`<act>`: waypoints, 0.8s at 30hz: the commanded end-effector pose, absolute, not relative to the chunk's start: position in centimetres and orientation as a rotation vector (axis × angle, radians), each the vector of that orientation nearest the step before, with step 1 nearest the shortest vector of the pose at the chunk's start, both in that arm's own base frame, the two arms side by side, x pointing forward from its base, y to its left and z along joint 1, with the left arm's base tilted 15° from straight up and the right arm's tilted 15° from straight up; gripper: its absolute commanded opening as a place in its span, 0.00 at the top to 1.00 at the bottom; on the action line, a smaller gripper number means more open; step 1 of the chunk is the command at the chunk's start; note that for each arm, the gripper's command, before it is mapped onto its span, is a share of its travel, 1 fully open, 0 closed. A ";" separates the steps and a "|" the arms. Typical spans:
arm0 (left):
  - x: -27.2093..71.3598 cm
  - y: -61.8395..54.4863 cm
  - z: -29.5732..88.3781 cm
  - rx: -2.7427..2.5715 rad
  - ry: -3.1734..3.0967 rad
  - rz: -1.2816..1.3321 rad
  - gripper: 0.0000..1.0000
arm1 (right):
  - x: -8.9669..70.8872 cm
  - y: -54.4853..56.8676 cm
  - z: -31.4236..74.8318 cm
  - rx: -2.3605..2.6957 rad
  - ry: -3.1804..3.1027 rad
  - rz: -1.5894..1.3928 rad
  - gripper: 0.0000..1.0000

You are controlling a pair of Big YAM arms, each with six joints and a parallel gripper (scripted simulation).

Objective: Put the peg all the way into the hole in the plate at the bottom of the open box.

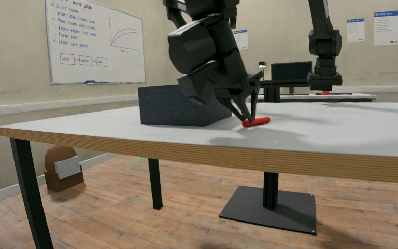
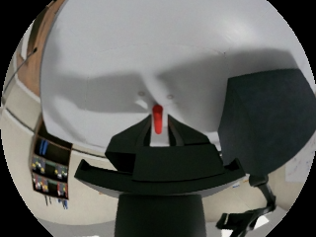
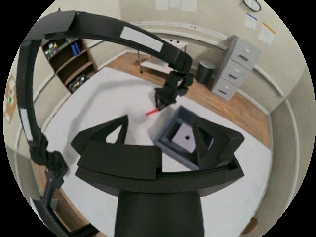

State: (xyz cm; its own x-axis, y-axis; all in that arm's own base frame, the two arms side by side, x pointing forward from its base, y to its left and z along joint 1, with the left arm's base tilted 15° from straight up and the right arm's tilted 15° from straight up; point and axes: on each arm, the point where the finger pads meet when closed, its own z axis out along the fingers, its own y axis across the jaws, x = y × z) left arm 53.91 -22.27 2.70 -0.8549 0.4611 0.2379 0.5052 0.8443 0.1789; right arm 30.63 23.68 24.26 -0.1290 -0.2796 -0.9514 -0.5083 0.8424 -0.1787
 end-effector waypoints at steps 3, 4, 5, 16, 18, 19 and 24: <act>54.0 -21.0 1.0 -0.752 -2.815 -0.353 0.78 | 30.9 24.1 25.7 -0.601 1.698 0.231 0.00; 54.0 -21.0 1.0 -0.752 -2.814 -0.353 0.78 | 30.9 24.1 25.7 -0.601 1.698 0.231 0.00; 53.9 -20.9 1.0 -0.751 -2.810 -0.354 0.78 | 30.9 24.1 25.7 -0.601 1.698 0.231 0.00; 54.1 -21.3 1.4 -0.756 -2.820 -0.352 0.79 | 30.9 24.1 25.7 -0.601 1.698 0.231 0.00; 53.9 -21.8 1.4 -0.756 -2.821 -0.356 0.79 | 30.9 24.1 25.7 -0.601 1.698 0.231 0.00; 53.9 -21.9 1.3 -0.756 -2.820 -0.356 0.79 | 30.9 24.1 25.7 -0.601 1.698 0.231 0.00; 54.0 -22.0 1.4 -0.757 -2.822 -0.355 0.79 | 30.9 24.1 25.7 -0.601 1.698 0.231 0.00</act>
